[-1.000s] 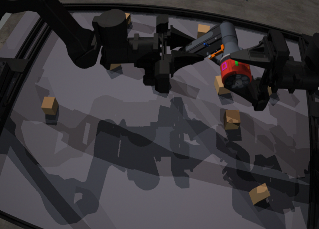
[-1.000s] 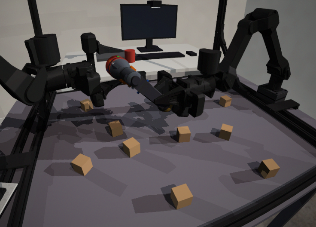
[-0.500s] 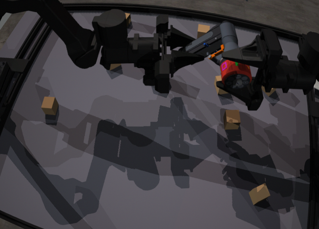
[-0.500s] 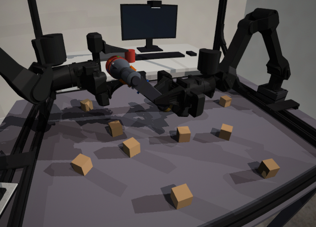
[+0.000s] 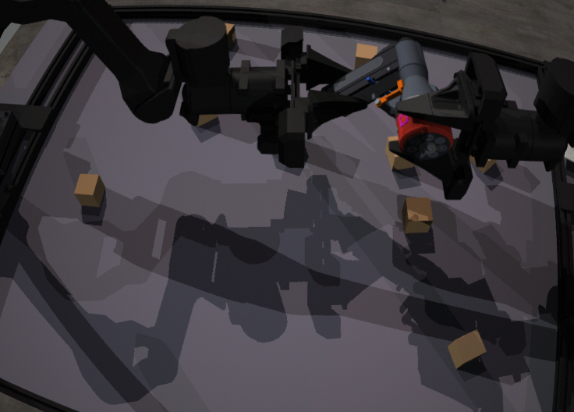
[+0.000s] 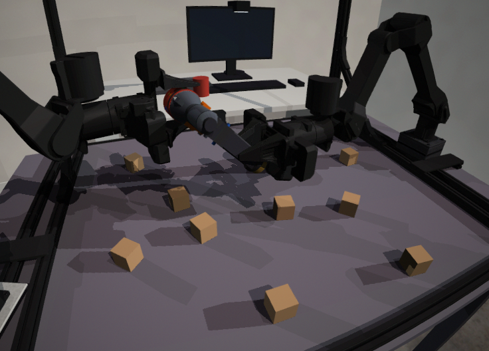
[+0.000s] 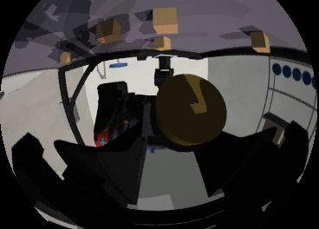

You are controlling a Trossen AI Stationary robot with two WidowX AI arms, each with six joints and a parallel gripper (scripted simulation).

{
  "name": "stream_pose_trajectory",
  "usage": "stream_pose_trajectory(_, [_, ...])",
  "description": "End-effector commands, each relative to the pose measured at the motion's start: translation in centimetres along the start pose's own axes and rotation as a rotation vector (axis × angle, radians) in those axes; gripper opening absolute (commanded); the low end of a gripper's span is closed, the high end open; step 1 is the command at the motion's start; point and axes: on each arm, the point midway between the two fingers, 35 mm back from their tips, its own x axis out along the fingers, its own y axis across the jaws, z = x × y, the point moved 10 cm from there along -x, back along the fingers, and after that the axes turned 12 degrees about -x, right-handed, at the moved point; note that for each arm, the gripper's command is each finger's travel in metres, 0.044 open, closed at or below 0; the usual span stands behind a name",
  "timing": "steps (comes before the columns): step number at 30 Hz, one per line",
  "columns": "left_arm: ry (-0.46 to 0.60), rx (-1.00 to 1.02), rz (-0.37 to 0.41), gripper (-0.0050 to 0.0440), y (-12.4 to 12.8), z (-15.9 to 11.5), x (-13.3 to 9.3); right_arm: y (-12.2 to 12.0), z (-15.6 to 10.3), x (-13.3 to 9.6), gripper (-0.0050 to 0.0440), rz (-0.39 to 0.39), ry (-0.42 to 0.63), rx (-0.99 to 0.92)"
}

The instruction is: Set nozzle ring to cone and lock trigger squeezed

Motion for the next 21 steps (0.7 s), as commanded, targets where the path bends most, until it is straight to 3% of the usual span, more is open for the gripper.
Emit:
stream_pose_trajectory(1, [0.015,0.001,0.003,0.0000,0.1,-0.3,0.0,0.0,0.0,0.1,0.0268,0.001,0.000,0.001])
stream_pose_trajectory(7, [0.015,0.001,0.003,0.0000,0.1,-0.3,0.0,0.0,0.0,0.1,0.0228,0.001,0.000,0.001])
stream_pose_trajectory(10, [0.015,0.001,0.003,0.0000,0.1,-0.3,0.0,0.0,0.0,0.1,0.0156,-0.002,0.001,0.001])
stream_pose_trajectory(12, [0.015,0.001,0.003,0.0000,0.1,-0.3,0.0,0.0,0.0,0.1,0.0156,-0.002,0.001,0.001])
stream_pose_trajectory(18, [0.015,0.001,0.003,0.0000,0.1,-0.3,0.0,0.6,0.1,0.1,0.0012,-0.060,0.013,0.000])
stream_pose_trajectory(21, [0.015,0.001,0.003,0.0000,0.1,-0.3,0.0,1.0,0.1,0.2,0.0000,-0.115,0.022,0.000])
